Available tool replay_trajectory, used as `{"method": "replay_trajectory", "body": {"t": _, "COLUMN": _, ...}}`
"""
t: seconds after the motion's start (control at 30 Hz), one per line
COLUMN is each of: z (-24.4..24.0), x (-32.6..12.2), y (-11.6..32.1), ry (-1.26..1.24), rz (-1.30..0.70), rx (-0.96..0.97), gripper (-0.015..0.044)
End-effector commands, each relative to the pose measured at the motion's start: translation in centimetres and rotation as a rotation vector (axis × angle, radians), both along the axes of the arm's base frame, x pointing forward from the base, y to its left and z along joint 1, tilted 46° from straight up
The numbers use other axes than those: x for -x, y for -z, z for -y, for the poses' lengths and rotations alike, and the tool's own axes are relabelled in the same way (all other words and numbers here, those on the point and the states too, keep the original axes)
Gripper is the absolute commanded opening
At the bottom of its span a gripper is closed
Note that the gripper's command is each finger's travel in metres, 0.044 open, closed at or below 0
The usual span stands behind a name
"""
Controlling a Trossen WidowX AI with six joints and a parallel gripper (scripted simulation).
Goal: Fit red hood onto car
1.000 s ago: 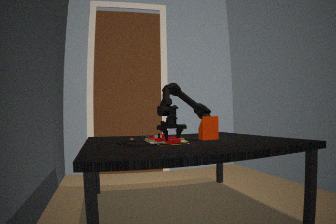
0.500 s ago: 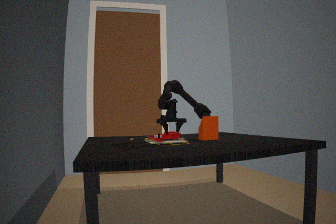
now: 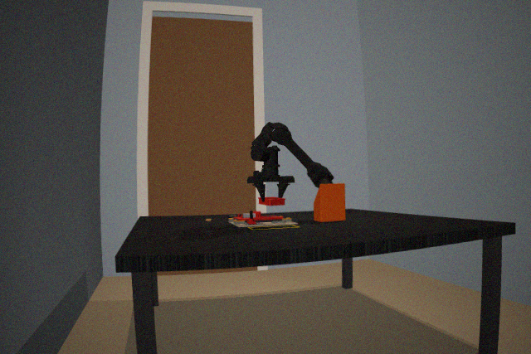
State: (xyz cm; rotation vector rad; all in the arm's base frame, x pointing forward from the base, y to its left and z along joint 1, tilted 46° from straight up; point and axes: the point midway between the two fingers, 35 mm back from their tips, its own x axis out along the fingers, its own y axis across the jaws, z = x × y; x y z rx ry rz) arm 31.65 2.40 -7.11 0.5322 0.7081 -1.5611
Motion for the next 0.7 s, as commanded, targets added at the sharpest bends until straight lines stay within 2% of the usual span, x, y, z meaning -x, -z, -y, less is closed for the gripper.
{"method": "replay_trajectory", "body": {"t": 0.0, "z": -0.4, "x": -0.1, "y": -0.5, "ry": 0.006, "rz": 0.001, "rx": -0.003, "gripper": 0.0}}
{"method": "replay_trajectory", "body": {"t": 0.67, "z": 2.6, "x": -1.7, "y": -3.6, "ry": -0.217, "rz": -0.231, "rx": -0.049, "gripper": 0.0}}
